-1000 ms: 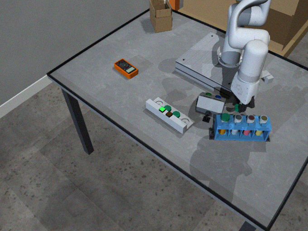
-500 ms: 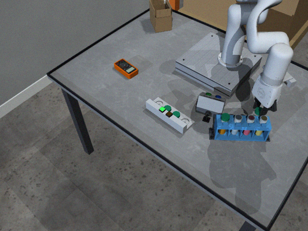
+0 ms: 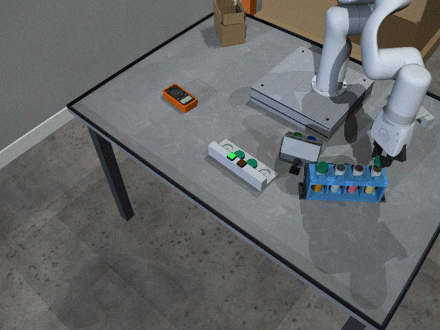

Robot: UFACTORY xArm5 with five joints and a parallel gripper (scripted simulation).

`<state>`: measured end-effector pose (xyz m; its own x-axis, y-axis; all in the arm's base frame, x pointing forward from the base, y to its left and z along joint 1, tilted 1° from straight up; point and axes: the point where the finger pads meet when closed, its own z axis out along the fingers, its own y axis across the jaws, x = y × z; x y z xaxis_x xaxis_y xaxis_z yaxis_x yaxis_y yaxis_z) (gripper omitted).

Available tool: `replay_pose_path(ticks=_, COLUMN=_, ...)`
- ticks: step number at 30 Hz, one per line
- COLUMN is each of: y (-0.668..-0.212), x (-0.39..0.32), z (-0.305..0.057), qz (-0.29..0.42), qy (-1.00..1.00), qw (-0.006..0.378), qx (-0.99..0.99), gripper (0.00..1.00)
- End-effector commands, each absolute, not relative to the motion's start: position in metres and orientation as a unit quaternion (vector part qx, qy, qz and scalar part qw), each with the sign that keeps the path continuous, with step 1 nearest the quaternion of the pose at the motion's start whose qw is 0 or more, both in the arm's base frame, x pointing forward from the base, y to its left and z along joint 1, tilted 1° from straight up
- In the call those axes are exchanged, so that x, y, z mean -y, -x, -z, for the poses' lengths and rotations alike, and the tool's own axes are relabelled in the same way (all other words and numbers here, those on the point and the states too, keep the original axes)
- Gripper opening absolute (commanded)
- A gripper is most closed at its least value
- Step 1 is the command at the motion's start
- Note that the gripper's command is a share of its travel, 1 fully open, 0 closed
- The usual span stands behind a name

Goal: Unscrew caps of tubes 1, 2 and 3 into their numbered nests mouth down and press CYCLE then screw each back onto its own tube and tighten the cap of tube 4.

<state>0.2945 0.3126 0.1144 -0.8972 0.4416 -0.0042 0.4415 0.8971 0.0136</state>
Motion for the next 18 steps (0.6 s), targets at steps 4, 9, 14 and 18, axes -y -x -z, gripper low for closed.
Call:
replay_pose_path(ticks=4, y=-0.295, x=-0.314, z=-0.098, qz=-0.01, qy=-0.227, qw=0.0, qx=-0.974, gripper=0.0)
replay_pose_path(ticks=9, y=-0.295, x=-0.314, z=-0.091, qz=-0.01, qy=-0.227, qw=0.0, qx=-0.974, gripper=0.0)
replay_pose_path(ticks=14, y=-0.295, x=-0.314, z=-0.091, qz=-0.01, qy=-0.227, qw=0.0, qx=-0.974, gripper=0.0)
replay_pose_path(ticks=18, y=-0.295, x=-0.314, z=-0.091, qz=-0.01, qy=-0.227, qw=0.0, qx=-0.974, gripper=0.0)
